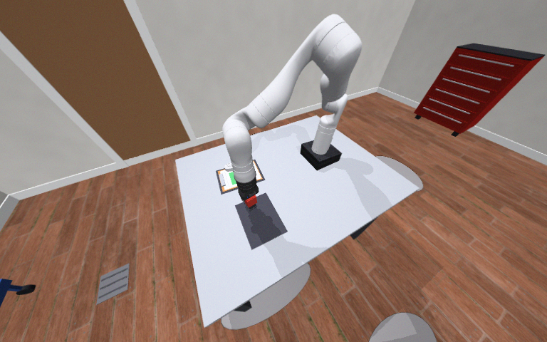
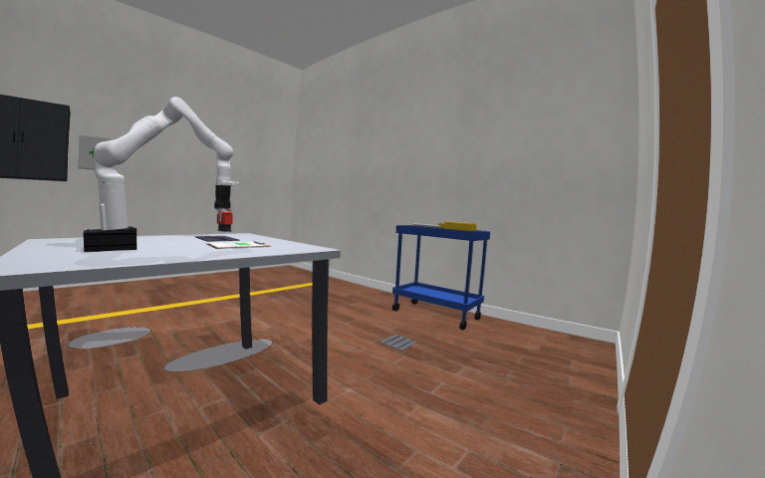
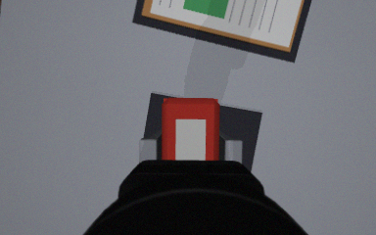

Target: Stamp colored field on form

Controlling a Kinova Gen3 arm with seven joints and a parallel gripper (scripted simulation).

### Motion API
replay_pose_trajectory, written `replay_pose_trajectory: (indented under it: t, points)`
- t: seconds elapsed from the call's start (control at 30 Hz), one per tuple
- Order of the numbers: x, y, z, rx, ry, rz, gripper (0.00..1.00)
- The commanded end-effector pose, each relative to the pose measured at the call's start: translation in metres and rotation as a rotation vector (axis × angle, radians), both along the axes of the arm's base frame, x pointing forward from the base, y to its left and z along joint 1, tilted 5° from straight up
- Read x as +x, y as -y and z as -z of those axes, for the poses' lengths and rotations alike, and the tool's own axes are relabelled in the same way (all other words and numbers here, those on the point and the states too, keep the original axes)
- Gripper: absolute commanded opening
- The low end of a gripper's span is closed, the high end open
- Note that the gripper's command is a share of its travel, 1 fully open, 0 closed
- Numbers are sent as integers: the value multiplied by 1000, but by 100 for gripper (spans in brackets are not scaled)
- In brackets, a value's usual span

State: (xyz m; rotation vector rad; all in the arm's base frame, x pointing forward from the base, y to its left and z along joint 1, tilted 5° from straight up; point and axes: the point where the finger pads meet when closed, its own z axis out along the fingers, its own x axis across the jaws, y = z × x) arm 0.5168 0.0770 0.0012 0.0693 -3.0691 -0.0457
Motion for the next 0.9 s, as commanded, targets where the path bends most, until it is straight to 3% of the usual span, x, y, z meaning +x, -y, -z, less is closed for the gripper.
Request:
replay_pose_trajectory:
  t: [0.0, 0.03, 0.1, 0.33, 0.87]
  points:
    - [5, 53, 0, -5, -3, 84, 58]
    - [5, 53, 0, -5, -3, 84, 58]
    - [3, 109, 2, -8, -4, 127, 58]
    - [-19, 214, 4, -14, -9, 224, 58]
    - [-20, 219, 6, -14, -9, 229, 58]
